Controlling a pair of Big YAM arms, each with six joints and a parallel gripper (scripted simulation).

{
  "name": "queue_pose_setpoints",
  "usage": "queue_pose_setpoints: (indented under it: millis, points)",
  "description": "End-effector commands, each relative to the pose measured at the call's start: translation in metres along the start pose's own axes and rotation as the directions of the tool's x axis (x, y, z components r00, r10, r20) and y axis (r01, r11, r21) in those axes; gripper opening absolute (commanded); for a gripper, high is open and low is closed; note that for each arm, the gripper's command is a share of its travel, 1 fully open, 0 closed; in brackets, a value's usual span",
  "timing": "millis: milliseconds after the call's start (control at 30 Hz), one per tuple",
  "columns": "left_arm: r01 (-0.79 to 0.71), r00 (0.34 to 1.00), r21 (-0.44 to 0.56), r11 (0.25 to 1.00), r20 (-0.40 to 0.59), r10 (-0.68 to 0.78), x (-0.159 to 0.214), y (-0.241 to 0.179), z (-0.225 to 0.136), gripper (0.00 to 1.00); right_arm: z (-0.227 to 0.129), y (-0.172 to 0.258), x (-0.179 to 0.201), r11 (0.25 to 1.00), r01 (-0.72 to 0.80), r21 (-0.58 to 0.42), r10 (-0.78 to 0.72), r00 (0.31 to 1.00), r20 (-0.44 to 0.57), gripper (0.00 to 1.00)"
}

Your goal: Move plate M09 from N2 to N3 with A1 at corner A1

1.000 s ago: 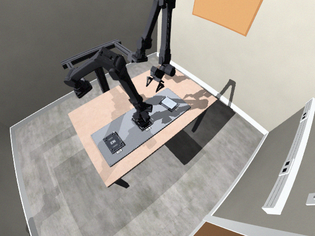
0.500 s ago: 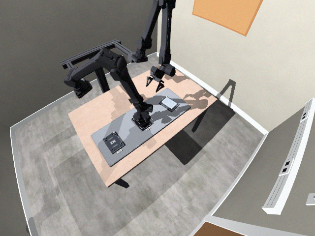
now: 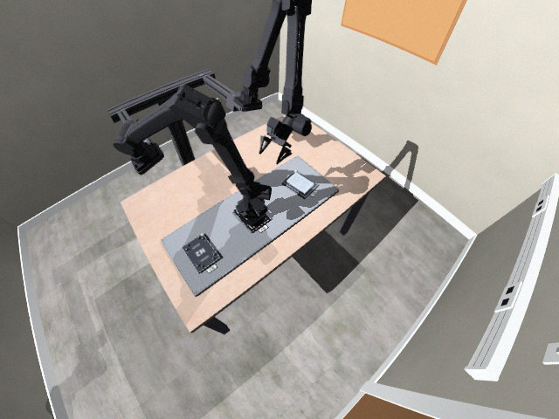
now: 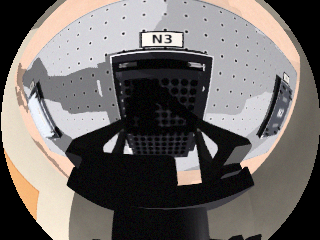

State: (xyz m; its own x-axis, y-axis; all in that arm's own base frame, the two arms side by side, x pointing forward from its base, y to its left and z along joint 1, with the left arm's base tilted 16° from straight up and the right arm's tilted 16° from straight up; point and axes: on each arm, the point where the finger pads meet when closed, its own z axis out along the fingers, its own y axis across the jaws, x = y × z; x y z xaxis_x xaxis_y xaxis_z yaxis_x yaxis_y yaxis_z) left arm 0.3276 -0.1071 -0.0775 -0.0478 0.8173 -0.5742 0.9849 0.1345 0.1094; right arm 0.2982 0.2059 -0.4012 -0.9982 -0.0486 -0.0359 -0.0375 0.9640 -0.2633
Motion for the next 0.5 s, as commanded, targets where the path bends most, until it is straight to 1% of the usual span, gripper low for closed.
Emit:
queue_pose_setpoints:
  millis: [0,200,367,433,467]
  points:
    - [-0.011,1.000,0.016,1.000,0.000,0.011,-0.001,-0.003,0.004,1.00,0.016,-0.004,-0.001,1.000,0.000,0.002,0.000,1.000,0.000,0.80]
    - [-0.011,1.000,0.016,1.000,0.000,0.011,-0.001,-0.003,0.004,1.00,0.031,-0.003,-0.002,1.000,-0.002,0.001,0.002,1.000,0.002,0.80]
    - [-0.011,1.000,0.016,1.000,0.000,0.011,-0.001,-0.003,0.004,1.00,0.034,-0.003,-0.002,1.000,-0.004,0.002,0.004,1.000,0.001,0.80]
    - [-0.011,1.000,0.016,1.000,0.000,0.011,-0.001,-0.003,0.004,1.00,0.034,-0.003,-0.002,1.000,-0.005,0.002,0.005,1.000,0.002,0.80]
    - [-0.011,1.000,0.016,1.000,0.000,0.011,-0.001,-0.003,0.004,1.00,0.022,0.002,-0.004,1.000,-0.003,-0.002,0.003,1.000,0.010,0.80]
